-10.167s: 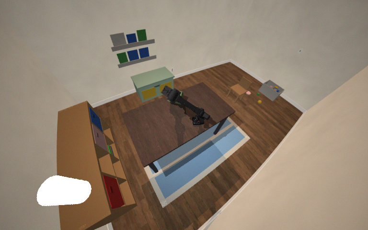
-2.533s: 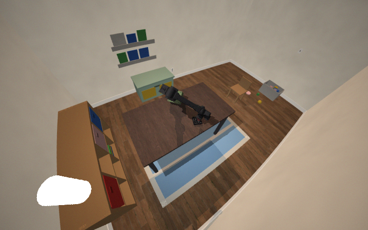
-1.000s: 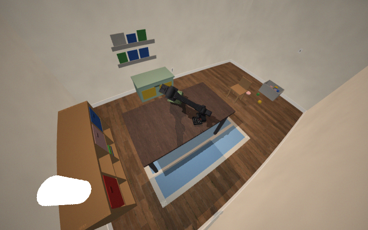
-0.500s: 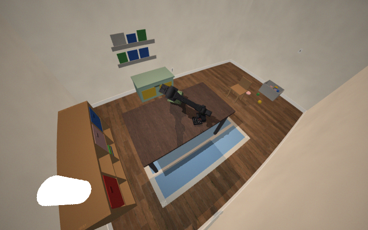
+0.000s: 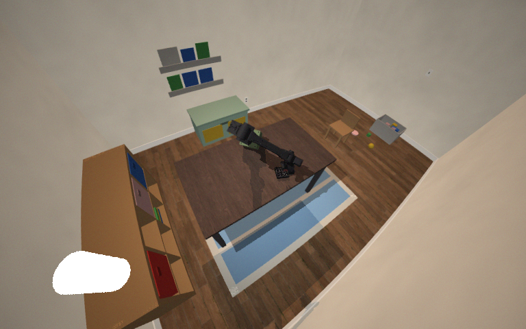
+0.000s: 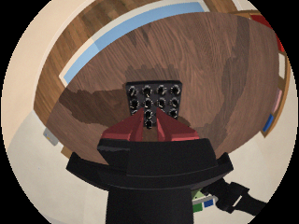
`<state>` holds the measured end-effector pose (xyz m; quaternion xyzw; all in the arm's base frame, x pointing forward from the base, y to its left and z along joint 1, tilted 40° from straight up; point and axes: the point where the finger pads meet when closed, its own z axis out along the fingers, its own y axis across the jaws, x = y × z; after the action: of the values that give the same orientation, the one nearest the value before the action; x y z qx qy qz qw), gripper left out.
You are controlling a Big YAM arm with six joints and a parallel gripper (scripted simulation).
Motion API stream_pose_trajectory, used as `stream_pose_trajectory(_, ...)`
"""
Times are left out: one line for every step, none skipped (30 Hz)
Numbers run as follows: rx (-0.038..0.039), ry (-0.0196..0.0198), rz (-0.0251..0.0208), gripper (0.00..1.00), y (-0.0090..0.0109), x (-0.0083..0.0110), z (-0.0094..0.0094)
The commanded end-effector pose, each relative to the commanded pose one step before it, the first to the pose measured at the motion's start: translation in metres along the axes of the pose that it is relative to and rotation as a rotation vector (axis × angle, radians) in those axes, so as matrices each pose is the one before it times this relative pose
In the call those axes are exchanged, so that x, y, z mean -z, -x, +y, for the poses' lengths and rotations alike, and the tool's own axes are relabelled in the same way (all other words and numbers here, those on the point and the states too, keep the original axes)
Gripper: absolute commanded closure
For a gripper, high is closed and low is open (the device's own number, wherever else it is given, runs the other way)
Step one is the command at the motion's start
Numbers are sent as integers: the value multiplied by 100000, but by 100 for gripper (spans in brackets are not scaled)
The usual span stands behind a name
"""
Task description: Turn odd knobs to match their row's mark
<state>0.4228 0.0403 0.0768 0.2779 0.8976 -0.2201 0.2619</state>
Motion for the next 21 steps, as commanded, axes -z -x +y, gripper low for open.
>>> stream_pose_trajectory(-1804,4325,-3656,82,1724,1992,2015)
stream_pose_trajectory(52,49,-34,82,-9,-51,39)
stream_pose_trajectory(71,67,-47,82,-12,-69,53)
stream_pose_trajectory(92,86,-60,82,-15,-90,68)
stream_pose_trajectory(115,106,-75,82,-19,-112,84)
stream_pose_trajectory(139,128,-92,82,-23,-135,101)
stream_pose_trajectory(438,-109,104,82,-69,-128,27)
stream_pose_trajectory(84,-232,93,82,72,-150,-117)
stream_pose_trajectory(0,0,0,82,0,0,0)
stream_pose_trajectory(0,0,0,82,0,0,0)
stream_pose_trajectory(-103,-315,124,82,97,-190,-158)
stream_pose_trajectory(-427,-352,140,82,109,-214,-178)
stream_pose_trajectory(-473,-390,155,82,120,-237,-198)
stream_pose_trajectory(-515,-424,168,82,131,-258,-216)
stream_pose_trajectory(-410,-335,141,82,103,-229,-173)
stream_pose_trajectory(7,10,24,82,-9,-95,-1)
stream_pose_trajectory(8,11,25,82,-10,-102,-1)
stream_pose_trajectory(8,12,27,82,-10,-108,-1)
stream_pose_trajectory(9,13,28,82,-11,-113,-1)
stream_pose_trajectory(9,14,30,82,-12,-119,-1)
stream_pose_trajectory(144,-112,141,82,-107,-164,-61)
